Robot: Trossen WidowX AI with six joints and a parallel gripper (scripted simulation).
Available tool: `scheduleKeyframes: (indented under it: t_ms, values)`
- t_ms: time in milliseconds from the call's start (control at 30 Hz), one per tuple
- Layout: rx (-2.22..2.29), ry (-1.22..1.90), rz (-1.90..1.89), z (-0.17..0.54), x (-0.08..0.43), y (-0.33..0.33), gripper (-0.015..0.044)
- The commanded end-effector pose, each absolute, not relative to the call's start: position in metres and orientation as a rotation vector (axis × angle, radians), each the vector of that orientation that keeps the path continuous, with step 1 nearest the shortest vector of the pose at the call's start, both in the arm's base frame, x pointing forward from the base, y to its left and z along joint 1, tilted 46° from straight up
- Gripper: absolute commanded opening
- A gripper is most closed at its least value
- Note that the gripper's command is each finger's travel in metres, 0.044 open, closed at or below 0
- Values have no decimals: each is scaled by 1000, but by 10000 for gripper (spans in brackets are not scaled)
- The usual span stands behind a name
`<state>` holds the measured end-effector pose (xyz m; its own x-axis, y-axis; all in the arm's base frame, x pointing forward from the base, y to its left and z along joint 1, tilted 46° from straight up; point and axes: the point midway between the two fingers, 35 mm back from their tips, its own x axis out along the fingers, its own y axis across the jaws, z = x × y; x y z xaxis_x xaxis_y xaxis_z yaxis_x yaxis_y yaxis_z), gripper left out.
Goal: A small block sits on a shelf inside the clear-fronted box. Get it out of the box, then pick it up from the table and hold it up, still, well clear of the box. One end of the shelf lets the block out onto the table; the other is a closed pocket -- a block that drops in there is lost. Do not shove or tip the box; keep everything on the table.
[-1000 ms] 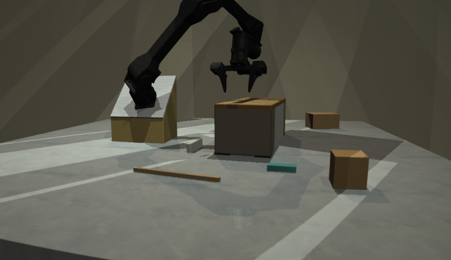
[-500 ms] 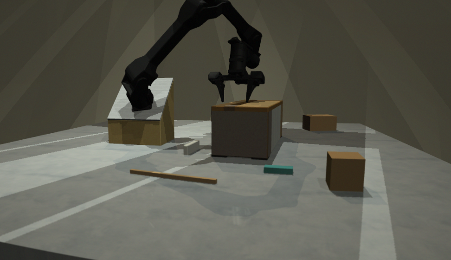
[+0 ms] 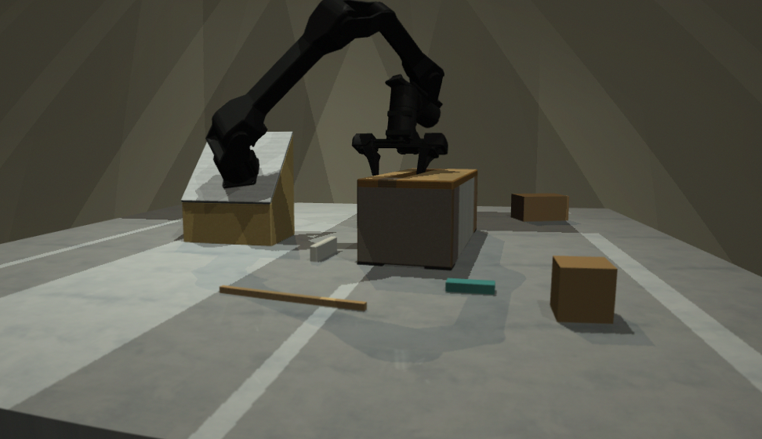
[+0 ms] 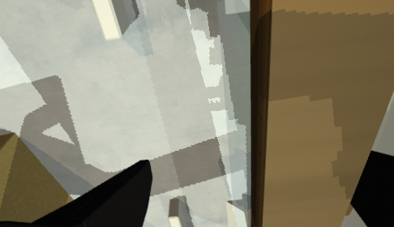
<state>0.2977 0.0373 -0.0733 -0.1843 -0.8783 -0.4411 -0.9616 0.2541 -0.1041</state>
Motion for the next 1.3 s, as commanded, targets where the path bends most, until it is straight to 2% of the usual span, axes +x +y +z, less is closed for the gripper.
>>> scheduleKeyframes:
  t_ms: [0, 1267]
  values:
    - [-1681, 2121, 276, -77, 297, 32, 400]
    - [-1679, 2133, 274, -52, 285, -6, 400]
